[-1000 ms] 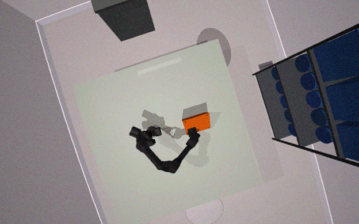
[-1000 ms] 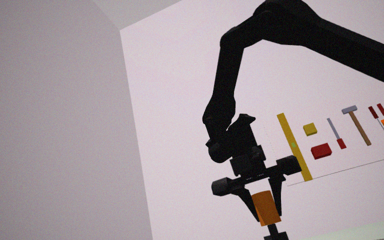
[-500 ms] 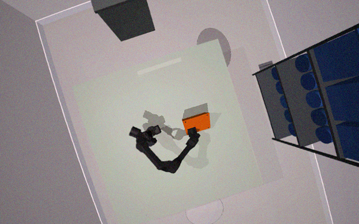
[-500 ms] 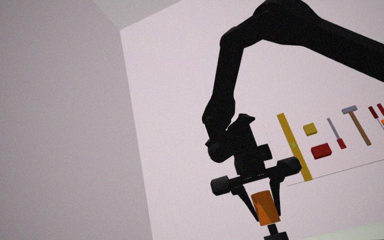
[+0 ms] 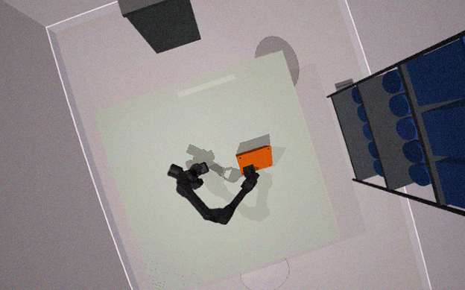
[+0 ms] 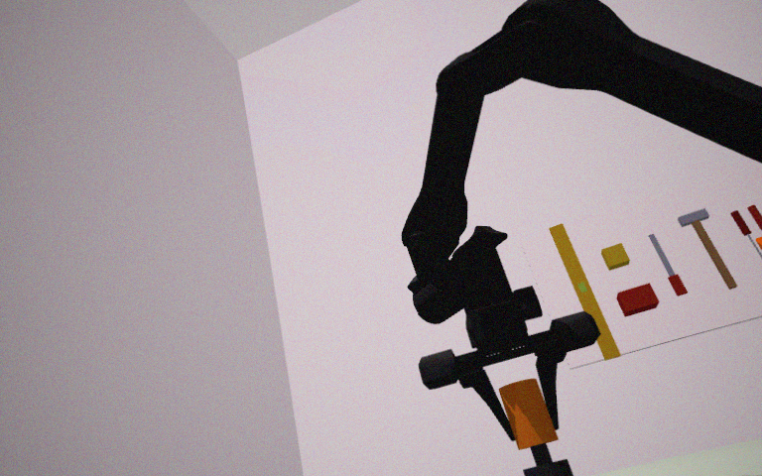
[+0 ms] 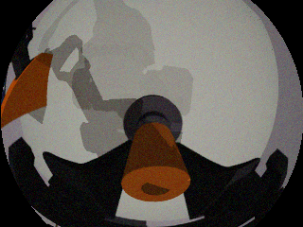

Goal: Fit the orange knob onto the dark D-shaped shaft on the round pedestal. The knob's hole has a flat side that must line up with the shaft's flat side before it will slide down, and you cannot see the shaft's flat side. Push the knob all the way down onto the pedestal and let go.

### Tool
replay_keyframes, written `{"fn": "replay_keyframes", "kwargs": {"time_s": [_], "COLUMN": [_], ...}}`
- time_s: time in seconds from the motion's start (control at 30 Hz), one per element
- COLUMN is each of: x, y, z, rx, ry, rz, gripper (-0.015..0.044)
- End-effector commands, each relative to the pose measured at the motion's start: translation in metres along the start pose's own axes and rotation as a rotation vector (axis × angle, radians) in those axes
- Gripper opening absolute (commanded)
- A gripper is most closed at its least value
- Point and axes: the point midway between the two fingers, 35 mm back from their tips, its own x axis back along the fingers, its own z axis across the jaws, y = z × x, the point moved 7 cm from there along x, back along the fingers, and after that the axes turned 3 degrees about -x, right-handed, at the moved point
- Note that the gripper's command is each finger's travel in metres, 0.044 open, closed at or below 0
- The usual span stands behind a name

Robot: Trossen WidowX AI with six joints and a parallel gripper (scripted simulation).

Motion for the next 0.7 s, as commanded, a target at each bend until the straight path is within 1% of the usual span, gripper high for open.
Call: {"fn": "replay_keyframes", "kwargs": {"time_s": [0.0,0.23,0.43,0.67], "x": [-0.0004,0.0046,0.0034,0.0010], "y": [-0.0001,-0.0002,-0.0008,0.0000], "z": [-0.0008,-0.0027,-0.0020,-0.0003], "rx": [0.008,0.017,0.207,0.217], "ry": [-0.002,-0.002,-0.002,-0.002], "rz": [0.001,0.001,0.001,0.001], "gripper": [0.0000,0.0000,0.0000,0.0000]}}
